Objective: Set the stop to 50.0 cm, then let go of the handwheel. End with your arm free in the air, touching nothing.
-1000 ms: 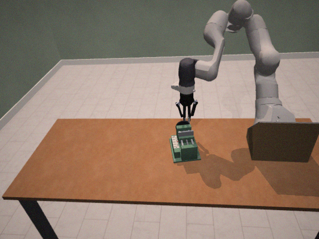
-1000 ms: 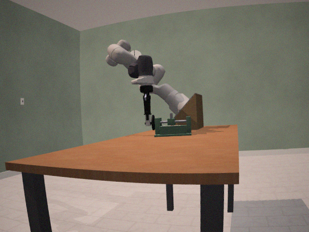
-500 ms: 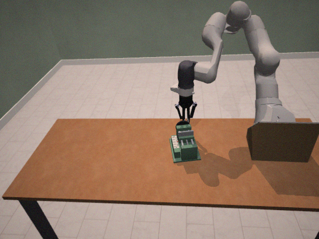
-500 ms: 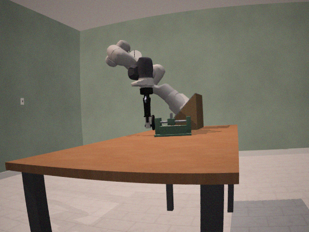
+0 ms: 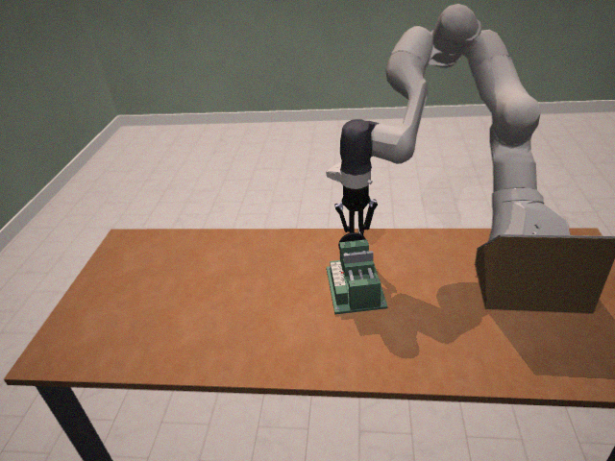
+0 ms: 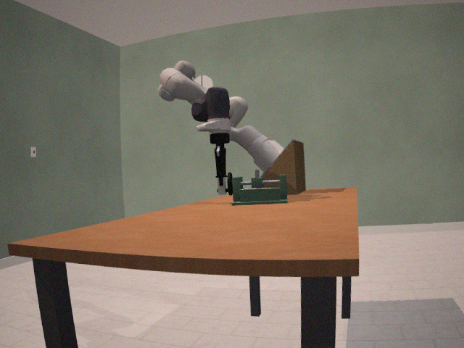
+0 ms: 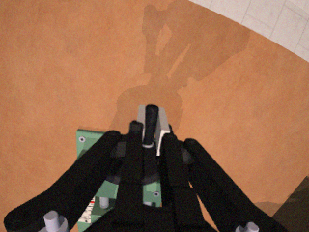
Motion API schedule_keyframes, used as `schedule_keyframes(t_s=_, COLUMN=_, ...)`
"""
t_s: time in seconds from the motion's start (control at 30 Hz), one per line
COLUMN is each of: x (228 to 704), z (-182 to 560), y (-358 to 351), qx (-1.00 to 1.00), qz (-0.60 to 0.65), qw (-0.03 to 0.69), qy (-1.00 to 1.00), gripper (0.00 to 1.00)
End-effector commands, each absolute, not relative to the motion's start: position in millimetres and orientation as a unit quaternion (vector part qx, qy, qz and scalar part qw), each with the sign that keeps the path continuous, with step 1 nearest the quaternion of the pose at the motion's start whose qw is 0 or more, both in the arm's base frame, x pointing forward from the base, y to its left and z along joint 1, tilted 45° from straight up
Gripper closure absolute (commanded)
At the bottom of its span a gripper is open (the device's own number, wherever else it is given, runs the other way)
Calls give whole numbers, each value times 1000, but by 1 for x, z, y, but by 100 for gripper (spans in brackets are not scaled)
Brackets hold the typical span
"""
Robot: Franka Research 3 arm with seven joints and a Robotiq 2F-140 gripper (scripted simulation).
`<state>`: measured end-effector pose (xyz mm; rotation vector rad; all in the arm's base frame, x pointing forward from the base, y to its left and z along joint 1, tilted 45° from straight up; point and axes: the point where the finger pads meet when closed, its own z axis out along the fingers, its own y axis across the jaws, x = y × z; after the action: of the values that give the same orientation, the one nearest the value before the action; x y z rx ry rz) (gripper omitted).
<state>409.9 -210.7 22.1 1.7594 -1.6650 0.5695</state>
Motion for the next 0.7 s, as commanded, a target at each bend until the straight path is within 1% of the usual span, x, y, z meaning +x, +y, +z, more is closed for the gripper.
schedule_keyframes(t_s=0.0, x=412, z=19, y=-213, qx=668, qz=217, qw=319, qy=-636, gripper=96)
schedule_keyframes(t_s=0.67, x=422, z=15, y=-216, qx=668, qz=217, qw=319, qy=-636, gripper=96)
